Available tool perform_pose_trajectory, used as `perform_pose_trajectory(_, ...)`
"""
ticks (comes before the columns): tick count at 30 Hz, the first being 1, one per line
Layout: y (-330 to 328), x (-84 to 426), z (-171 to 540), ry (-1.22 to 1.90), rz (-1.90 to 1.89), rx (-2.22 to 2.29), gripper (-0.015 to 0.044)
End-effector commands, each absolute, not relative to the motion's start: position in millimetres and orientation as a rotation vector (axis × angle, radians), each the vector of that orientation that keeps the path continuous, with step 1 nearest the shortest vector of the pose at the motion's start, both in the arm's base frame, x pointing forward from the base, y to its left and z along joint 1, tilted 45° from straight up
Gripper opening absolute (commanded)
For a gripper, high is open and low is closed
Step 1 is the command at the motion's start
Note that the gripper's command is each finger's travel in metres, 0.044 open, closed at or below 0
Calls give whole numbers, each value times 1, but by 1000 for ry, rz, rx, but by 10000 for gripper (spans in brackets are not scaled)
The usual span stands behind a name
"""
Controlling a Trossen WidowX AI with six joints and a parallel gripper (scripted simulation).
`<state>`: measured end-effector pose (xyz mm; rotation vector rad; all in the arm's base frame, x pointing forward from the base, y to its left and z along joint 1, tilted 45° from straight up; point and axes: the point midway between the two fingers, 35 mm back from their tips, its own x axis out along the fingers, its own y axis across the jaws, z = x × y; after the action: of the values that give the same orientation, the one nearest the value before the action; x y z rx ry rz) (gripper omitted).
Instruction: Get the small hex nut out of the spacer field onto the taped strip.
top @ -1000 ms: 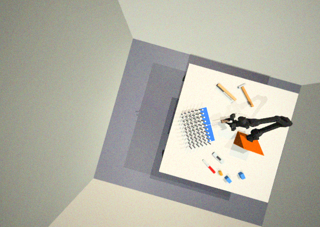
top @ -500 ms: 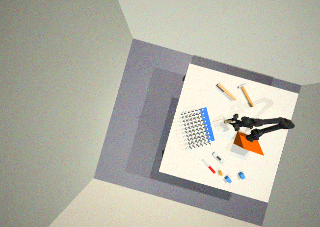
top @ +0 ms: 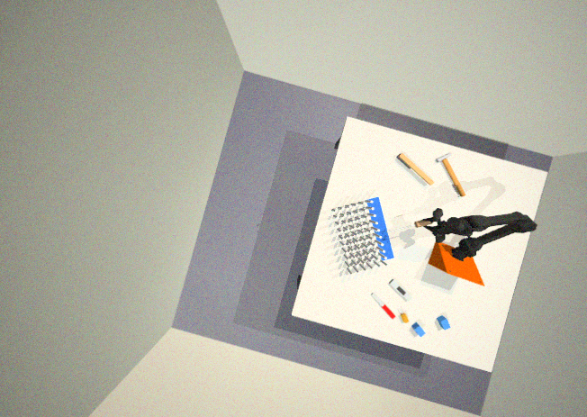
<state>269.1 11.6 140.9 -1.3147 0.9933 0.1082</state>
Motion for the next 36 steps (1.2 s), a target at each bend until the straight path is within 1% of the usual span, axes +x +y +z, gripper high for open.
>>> perform_pose_trajectory(1,26,269,158,984,98,-1311,0)
perform_pose_trajectory(10,53,261,187,969,88,-1325,0)
perform_pose_trajectory(11,43,264,174,984,103,-1327,0)
perform_pose_trajectory(13,50,266,173,990,140,-1349,0)
perform_pose_trajectory(24,107,276,154,1013,446,-1526,0)
perform_pose_trajectory(36,171,271,125,1006,793,-1713,0)
